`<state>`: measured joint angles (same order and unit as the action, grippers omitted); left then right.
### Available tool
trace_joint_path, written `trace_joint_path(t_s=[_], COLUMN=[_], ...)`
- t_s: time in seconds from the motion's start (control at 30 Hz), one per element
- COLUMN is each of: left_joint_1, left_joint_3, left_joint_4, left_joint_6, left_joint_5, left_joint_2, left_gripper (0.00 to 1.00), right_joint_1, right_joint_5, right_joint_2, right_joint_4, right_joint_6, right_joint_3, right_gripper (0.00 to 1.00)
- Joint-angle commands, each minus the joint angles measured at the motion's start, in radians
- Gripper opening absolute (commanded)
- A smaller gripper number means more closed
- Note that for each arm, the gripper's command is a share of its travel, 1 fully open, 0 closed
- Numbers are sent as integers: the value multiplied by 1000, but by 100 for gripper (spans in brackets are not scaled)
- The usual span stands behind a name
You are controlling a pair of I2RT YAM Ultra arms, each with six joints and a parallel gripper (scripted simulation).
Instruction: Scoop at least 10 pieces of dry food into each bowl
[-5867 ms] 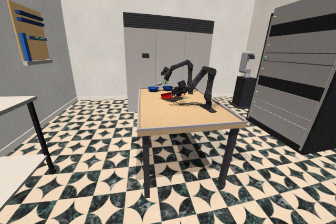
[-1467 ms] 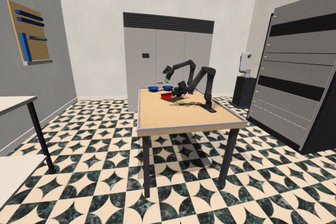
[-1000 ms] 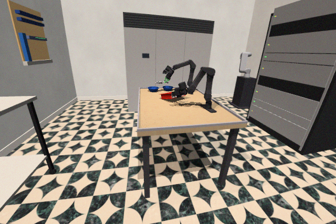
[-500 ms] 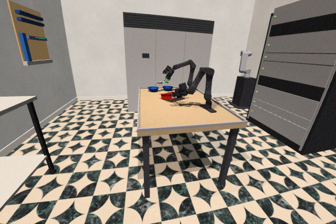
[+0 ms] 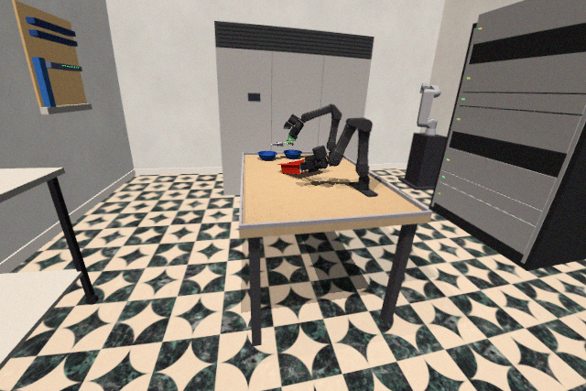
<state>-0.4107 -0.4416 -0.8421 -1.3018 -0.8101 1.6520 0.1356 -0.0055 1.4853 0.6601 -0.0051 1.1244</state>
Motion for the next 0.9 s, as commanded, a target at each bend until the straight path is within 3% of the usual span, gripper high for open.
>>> trace_joint_path(t_s=[0.0, 0.73, 0.77, 0.87], left_joint_1=[12, 11, 12, 12], left_joint_3=[12, 29, 34, 22], left_joint_4=[-50, -152, -151, -153], left_joint_6=[7, -15, -14, -15], left_joint_5=[-13, -31, -30, -30], left_joint_2=[10, 51, 55, 44], left_gripper=[0, 0, 26, 26], right_joint_1=[-12, -12, -12, -12], right_joint_5=[-7, -7, -7, -7], right_joint_2=[-34, -34, -34, -34], right_joint_4=[-26, -26, -26, -26], right_joint_6=[-7, -7, -7, -7], right_joint_3=[31, 31, 31, 31], right_gripper=[0, 0, 0, 0])
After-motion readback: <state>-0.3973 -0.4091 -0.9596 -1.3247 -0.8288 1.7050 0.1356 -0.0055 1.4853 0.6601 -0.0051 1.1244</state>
